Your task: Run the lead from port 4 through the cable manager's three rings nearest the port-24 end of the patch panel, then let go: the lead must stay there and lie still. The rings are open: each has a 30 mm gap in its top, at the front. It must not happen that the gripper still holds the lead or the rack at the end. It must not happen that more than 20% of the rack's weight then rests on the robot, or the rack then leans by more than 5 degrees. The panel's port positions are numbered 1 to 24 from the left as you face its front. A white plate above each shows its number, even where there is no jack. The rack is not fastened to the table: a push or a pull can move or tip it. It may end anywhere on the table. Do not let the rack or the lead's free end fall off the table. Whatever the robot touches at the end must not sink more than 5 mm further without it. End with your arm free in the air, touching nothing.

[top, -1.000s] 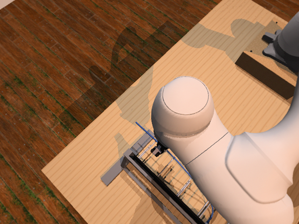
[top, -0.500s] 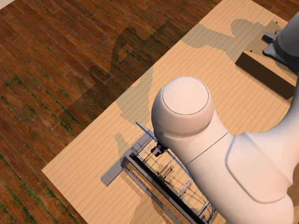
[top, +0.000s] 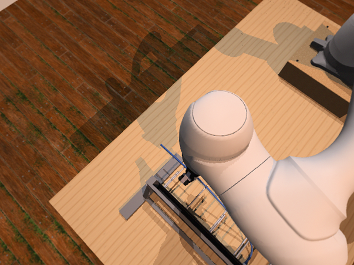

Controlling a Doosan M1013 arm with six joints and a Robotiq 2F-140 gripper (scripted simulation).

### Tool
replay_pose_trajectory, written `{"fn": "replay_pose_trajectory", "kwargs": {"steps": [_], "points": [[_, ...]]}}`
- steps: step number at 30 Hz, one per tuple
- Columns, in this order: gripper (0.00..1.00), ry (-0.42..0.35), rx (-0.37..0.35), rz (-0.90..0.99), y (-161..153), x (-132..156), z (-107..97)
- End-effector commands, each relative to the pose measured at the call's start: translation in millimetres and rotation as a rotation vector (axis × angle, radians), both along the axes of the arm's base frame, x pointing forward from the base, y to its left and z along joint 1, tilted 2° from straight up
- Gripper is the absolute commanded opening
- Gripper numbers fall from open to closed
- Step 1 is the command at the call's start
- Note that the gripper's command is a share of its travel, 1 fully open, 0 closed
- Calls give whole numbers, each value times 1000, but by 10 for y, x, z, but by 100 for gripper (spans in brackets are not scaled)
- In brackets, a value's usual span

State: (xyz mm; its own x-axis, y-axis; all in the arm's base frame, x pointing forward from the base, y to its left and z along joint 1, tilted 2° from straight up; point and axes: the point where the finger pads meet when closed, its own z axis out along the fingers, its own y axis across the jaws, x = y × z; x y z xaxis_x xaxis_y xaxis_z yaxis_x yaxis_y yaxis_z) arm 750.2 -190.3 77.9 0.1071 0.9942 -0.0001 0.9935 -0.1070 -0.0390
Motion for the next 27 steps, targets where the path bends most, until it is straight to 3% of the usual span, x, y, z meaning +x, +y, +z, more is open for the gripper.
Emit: {"fn": "replay_pose_trajectory", "kwargs": {"steps": [1, 27], "points": [[0, -1, 0, 0, -3, 1, 2], [0, -1, 0, 0, -2, -7, -213]]}}
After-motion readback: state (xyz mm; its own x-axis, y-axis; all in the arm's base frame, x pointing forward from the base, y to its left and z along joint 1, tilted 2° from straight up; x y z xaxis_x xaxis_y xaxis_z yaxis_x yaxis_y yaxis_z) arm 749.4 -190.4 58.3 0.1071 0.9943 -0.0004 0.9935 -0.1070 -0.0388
